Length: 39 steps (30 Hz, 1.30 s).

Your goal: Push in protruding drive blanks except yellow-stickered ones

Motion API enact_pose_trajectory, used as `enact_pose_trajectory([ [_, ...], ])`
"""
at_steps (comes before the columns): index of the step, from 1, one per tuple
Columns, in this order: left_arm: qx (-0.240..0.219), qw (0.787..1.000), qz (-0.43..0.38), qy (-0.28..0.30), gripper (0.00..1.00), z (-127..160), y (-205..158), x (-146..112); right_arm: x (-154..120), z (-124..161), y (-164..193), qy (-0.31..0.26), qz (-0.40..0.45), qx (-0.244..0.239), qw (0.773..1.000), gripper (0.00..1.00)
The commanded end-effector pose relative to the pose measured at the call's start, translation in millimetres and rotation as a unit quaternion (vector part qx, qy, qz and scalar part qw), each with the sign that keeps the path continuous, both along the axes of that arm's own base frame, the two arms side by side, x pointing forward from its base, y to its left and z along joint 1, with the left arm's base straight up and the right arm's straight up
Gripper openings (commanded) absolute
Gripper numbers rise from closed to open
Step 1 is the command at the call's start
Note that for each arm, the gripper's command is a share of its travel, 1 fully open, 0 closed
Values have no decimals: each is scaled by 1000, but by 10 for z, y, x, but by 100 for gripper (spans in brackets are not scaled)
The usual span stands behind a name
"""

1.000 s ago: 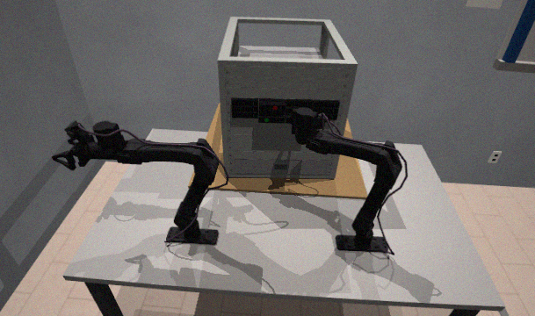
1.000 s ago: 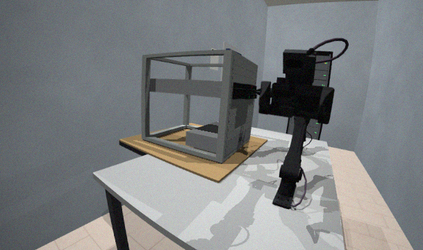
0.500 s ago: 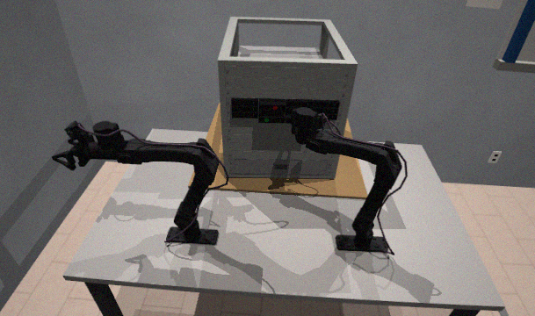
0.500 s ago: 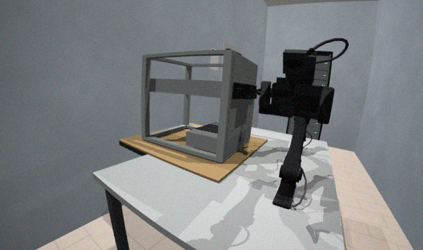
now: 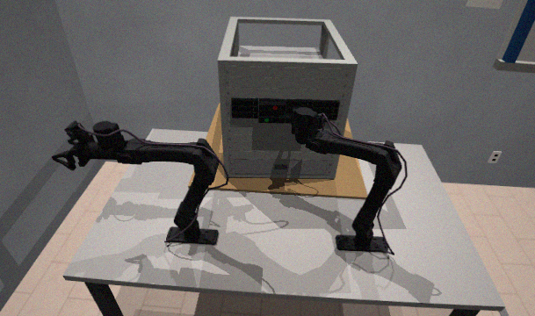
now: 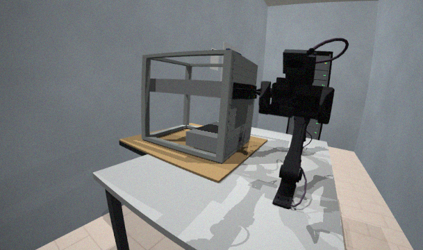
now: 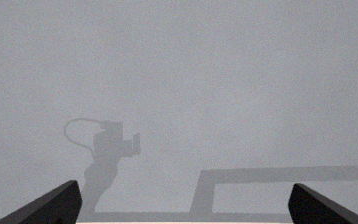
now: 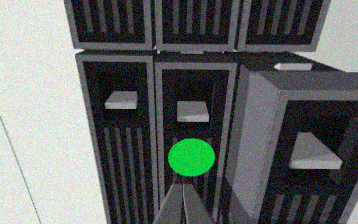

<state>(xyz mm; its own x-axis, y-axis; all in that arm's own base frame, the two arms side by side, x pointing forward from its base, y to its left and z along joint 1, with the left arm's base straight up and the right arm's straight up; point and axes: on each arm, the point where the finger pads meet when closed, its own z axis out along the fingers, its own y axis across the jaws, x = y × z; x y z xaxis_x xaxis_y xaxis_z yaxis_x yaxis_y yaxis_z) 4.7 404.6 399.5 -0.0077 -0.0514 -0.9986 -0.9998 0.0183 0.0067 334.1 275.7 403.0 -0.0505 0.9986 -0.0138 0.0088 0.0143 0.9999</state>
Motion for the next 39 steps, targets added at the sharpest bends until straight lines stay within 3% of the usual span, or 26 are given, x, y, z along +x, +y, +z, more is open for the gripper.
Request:
enact_pose_trajectory([
  [1,26,1000,5,-4,100,164,-67,-25,87,117,-9,-4,-1,8,1000,0],
  [35,26,1000,5,-4,100,164,-67,-25,146,117,-7,-4,-1,8,1000,0],
  [38,26,1000,5,-4,100,164,-67,-25,-20,256,-65,-13,0,23,1000,0],
  [39,26,1000,5,-4,100,164,-67,-25,-59,167,-60,-8,0,14,1000,0],
])
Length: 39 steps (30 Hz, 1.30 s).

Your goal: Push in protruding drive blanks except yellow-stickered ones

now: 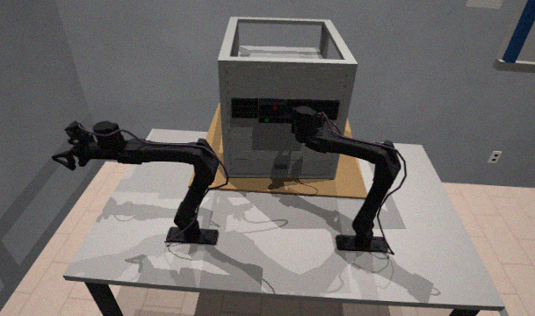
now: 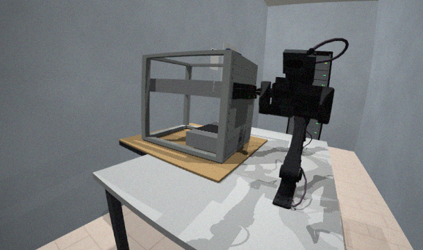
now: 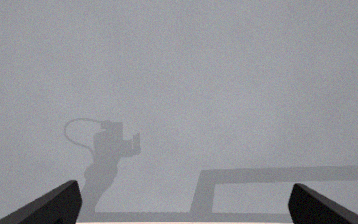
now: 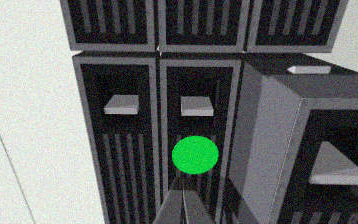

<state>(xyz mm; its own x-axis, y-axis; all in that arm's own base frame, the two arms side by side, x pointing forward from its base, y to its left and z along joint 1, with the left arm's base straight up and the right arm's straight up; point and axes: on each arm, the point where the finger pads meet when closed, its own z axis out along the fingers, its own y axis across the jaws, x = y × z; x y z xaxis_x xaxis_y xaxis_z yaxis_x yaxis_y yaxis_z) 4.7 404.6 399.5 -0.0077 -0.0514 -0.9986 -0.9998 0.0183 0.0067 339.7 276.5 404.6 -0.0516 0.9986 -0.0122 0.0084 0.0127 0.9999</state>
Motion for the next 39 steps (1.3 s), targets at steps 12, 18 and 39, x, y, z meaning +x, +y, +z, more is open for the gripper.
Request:
enact_pose_trajectory([
  [12,26,1000,5,-4,100,164,-67,-25,-884,55,-110,-3,-1,3,1000,0],
  [18,26,1000,5,-4,100,164,-67,-25,-1052,54,-120,-3,-1,3,1000,0],
  [39,26,1000,5,-4,100,164,-67,-25,-1123,-251,819,-6,-1,15,1000,0],
])
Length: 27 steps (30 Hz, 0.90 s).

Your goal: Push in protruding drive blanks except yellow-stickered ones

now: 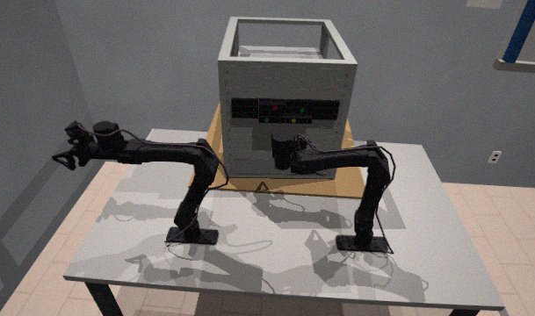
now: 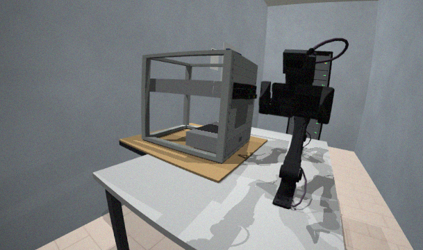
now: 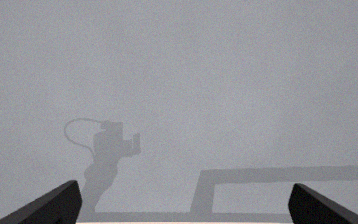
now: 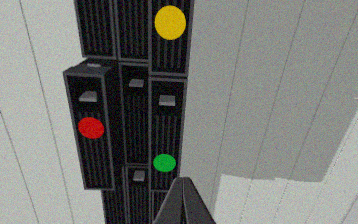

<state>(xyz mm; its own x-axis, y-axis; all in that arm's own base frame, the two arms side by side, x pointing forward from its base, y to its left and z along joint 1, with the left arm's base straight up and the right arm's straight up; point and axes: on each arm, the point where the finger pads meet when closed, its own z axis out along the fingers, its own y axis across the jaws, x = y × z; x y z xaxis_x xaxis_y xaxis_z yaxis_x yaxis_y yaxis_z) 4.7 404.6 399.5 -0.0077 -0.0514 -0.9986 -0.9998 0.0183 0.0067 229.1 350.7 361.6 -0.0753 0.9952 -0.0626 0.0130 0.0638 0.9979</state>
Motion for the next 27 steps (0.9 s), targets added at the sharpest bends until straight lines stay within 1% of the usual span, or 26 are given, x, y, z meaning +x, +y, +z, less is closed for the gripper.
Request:
enact_pose_trajectory([
  [1,26,1000,5,-4,100,164,-67,-25,-22,156,128,-9,-12,41,999,0],
  [6,26,1000,5,-4,100,164,-67,-25,-18,106,230,-9,-14,41,999,0],
  [8,26,1000,5,-4,100,164,-67,-25,-3,241,122,-11,-18,59,998,0],
  [9,26,1000,5,-4,100,164,-67,-25,44,242,102,-12,-22,59,998,0],
  [11,26,1000,5,-4,100,164,-67,-25,147,107,228,-9,-14,41,999,0],
  [12,26,1000,5,-4,100,164,-67,-25,221,108,231,-10,-14,41,999,0],
  [14,26,1000,5,-4,100,164,-67,-25,221,108,231,-10,-14,41,999,0],
  [15,26,1000,5,-4,100,164,-67,-25,308,79,234,-7,-14,28,999,0],
  [18,26,1000,5,-4,100,164,-67,-25,565,78,243,-7,-14,28,999,0],
  [20,26,1000,5,-4,100,164,-67,-25,662,78,246,-7,-14,28,999,0],
  [23,26,1000,5,-4,100,164,-67,-25,681,78,247,-7,-14,28,999,0],
  [24,26,1000,5,-4,100,164,-67,-25,598,118,283,-8,-4,33,999,0],
  [25,26,1000,5,-4,100,164,-67,-25,585,191,240,-11,-4,41,999,0],
  [27,26,1000,5,-4,100,164,-67,-25,584,198,236,-11,-4,42,999,0],
])
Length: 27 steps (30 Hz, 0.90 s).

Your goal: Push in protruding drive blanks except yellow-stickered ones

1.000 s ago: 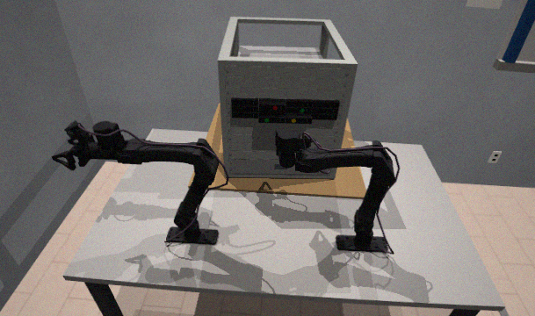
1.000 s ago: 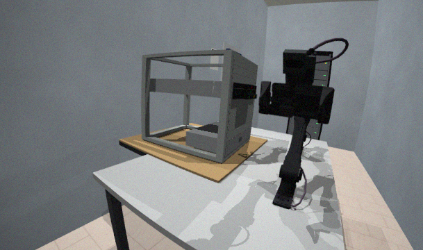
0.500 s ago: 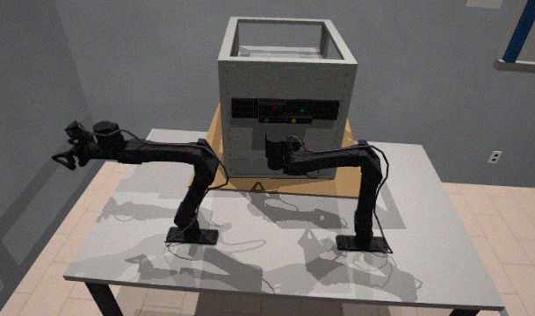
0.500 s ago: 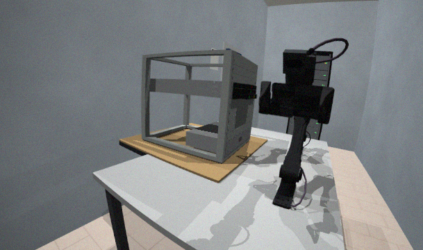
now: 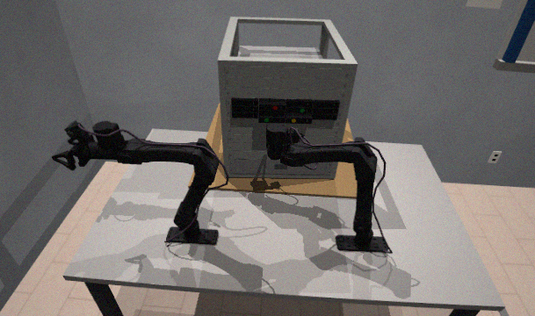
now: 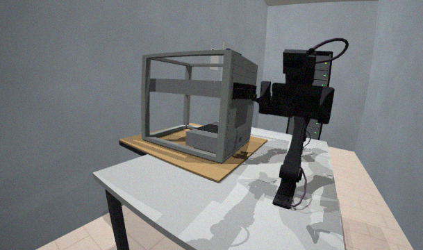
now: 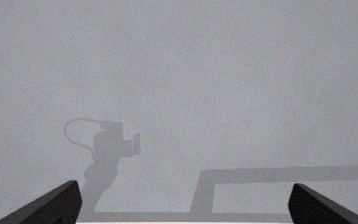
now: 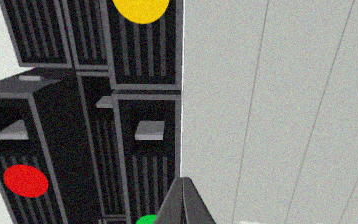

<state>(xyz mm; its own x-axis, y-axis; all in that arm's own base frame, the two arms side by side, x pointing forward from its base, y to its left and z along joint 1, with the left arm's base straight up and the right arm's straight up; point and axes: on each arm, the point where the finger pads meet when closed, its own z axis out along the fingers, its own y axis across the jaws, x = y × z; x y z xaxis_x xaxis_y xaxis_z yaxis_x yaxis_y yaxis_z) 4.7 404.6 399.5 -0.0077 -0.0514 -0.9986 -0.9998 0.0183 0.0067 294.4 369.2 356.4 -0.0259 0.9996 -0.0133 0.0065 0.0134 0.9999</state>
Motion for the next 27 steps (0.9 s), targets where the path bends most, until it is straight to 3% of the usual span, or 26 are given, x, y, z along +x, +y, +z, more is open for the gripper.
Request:
enact_pose_trajectory([
  [1,26,1000,5,-4,100,164,-67,-25,-68,249,50,-8,21,17,1000,0],
  [13,26,1000,5,-4,100,164,-67,-25,-9,162,106,-3,16,3,1000,0],
  [27,26,1000,5,-4,100,164,-67,-25,-28,322,131,-5,11,12,1000,0],
])
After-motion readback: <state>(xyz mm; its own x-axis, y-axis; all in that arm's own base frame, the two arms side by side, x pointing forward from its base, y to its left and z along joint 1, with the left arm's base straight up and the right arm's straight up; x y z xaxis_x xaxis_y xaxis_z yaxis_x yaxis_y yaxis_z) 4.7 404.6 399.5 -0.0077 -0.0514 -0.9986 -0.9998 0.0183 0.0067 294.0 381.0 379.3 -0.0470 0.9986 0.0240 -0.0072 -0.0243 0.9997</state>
